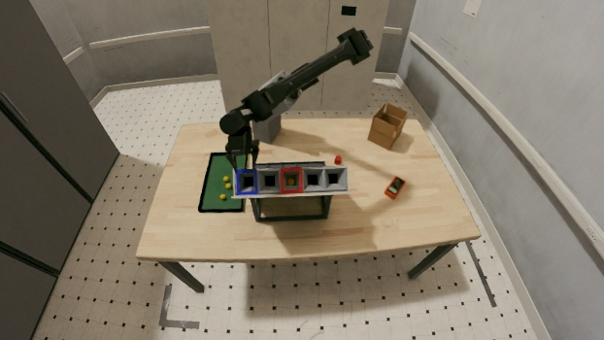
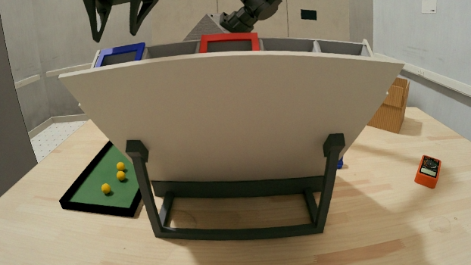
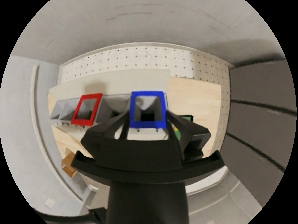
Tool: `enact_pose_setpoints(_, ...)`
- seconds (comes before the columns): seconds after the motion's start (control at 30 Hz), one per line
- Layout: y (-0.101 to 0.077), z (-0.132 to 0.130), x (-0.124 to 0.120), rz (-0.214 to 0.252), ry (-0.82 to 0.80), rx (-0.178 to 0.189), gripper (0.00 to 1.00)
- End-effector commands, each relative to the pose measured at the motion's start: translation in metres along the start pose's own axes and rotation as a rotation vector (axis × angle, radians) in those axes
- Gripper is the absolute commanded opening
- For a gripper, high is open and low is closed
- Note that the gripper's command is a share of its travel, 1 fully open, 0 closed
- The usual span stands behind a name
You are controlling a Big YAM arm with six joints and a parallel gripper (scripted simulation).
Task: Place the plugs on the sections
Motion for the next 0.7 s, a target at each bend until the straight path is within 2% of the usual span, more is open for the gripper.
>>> enact_pose_setpoints(0.0, -0.018, 0.003, 0.018, -0.023, -0.024, -0.003, 0.59)
enact_pose_setpoints(0.27, -0.033, 0.004, 0.027, -0.009, -0.006, 0.001, 0.59)
enact_pose_setpoints(0.67, -0.032, 0.005, 0.026, -0.008, -0.008, 0.001, 0.59)
Point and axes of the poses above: the point where the finger pads meet when closed, its own y axis out along the fingers, its own z axis across the jaws, x = y × z, the point moved 8 cm from there along -y, back along the fingers, and after that the axes turned 11 degrees about y, right-handed, at the moved point
